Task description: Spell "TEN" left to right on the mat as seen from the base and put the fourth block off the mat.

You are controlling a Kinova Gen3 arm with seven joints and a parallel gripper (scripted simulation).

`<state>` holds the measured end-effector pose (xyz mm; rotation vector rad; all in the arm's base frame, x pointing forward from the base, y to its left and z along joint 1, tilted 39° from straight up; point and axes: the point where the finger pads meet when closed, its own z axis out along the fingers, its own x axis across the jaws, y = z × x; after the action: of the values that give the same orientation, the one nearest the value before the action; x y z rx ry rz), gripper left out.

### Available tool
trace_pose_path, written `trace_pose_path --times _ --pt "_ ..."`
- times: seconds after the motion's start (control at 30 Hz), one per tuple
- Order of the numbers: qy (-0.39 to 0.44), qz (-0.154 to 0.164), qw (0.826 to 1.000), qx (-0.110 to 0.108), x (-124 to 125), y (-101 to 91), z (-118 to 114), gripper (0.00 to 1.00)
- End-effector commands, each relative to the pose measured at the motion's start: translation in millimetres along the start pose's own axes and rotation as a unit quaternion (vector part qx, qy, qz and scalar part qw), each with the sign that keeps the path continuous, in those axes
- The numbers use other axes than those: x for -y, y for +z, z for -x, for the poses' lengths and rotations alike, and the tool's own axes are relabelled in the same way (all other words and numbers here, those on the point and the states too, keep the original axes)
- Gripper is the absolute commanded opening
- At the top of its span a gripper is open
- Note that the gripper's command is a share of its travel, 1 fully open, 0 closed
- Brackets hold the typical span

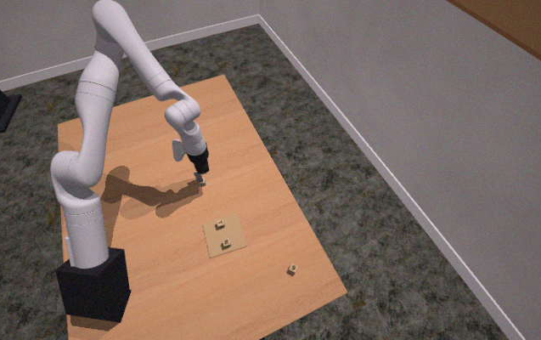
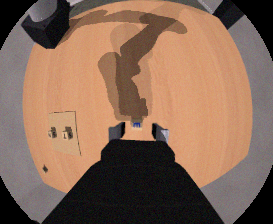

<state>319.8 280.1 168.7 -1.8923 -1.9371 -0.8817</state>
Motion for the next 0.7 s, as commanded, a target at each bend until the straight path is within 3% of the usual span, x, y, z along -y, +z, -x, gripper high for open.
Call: trace_pose_path --times 0.0,0.67 --pt "0.002 -0.001 1.0 0.004 0 4.5 4 1.0" --pt "0.001 -0.001 1.0 0.004 0 24.9 3 1.0"
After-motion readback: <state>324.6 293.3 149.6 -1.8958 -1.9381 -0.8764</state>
